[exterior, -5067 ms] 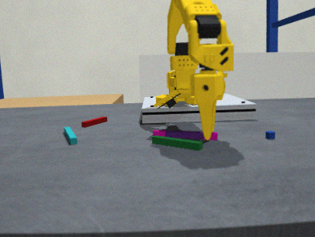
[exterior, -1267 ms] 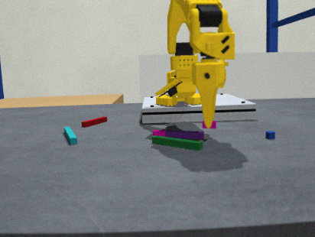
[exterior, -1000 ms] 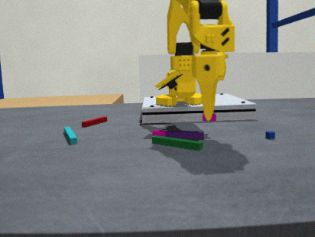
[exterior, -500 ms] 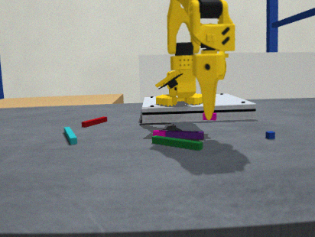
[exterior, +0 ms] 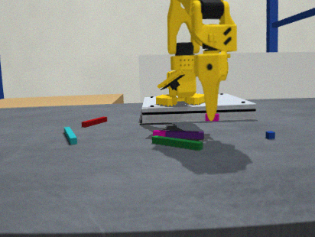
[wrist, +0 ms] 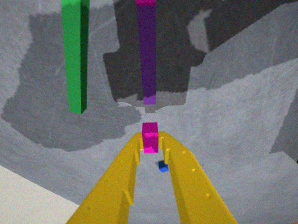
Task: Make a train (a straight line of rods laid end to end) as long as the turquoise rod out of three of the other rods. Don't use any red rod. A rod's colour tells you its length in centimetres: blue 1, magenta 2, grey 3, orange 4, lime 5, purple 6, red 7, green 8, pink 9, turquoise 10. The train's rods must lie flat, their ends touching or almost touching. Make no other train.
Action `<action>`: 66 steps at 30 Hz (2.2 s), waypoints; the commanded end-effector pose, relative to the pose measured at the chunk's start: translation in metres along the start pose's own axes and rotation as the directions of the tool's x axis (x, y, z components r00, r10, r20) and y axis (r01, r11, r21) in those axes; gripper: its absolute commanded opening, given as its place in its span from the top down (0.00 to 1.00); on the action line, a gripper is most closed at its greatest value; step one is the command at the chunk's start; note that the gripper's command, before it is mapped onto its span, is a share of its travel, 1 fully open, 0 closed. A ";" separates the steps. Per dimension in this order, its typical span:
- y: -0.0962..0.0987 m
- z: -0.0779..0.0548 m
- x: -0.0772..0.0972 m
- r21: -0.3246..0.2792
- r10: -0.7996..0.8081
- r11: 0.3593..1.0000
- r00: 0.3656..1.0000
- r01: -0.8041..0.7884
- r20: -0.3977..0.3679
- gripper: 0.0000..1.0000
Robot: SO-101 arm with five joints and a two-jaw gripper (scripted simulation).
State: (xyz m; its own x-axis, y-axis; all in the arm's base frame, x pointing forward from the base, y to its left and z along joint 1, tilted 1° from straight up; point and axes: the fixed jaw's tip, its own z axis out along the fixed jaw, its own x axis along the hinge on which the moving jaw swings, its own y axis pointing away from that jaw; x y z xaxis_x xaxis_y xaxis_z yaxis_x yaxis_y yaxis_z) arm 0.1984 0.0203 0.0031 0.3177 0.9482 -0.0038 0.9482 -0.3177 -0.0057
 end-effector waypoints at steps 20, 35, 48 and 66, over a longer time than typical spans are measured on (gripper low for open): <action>-0.004 0.001 0.001 0.009 0.014 1.000 1.000 -0.014 0.003 1.00; -0.004 0.005 0.001 0.009 0.014 1.000 1.000 -0.014 0.003 1.00; -0.004 0.018 0.000 0.009 0.014 1.000 1.000 -0.014 0.003 1.00; -0.006 0.024 -0.001 0.025 0.014 1.000 1.000 -0.014 0.011 1.00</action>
State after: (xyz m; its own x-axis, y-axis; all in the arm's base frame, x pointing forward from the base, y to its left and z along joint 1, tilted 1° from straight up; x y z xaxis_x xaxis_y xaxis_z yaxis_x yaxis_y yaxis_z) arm 0.1981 0.0211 -0.0158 0.3265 0.9452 -0.0022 0.9452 -0.3265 -0.0021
